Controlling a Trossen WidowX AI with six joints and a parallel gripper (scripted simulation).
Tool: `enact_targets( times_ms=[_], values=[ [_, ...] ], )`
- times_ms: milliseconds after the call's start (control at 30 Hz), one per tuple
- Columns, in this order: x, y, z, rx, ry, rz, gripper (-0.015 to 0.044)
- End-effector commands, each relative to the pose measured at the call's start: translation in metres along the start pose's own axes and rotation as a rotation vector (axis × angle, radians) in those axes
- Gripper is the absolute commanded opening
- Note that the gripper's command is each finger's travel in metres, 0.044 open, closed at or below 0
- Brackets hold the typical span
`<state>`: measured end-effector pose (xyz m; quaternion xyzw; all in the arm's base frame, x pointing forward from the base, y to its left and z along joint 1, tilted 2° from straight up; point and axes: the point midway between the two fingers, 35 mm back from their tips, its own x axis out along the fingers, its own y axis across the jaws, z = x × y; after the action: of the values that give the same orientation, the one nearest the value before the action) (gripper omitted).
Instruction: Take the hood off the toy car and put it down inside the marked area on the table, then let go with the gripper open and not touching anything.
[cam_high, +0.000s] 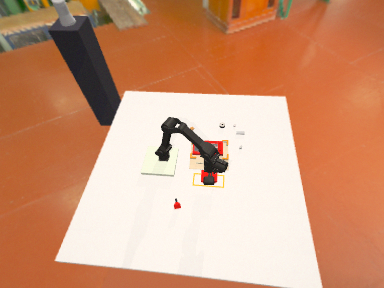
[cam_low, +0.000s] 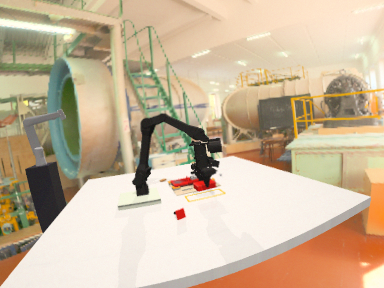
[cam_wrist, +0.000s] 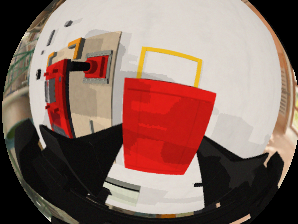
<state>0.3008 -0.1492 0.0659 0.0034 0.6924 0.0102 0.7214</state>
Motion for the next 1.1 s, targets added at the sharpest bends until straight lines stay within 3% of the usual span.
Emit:
enact_targets(
  times_ms=[0,1067],
  values=[
    [0.006,0.001,-0.001,0.001,0.009,0.006,0.0000],
    [0.021,0.002,-0.003,0.001,0.009,0.006,0.0000]
  ],
)
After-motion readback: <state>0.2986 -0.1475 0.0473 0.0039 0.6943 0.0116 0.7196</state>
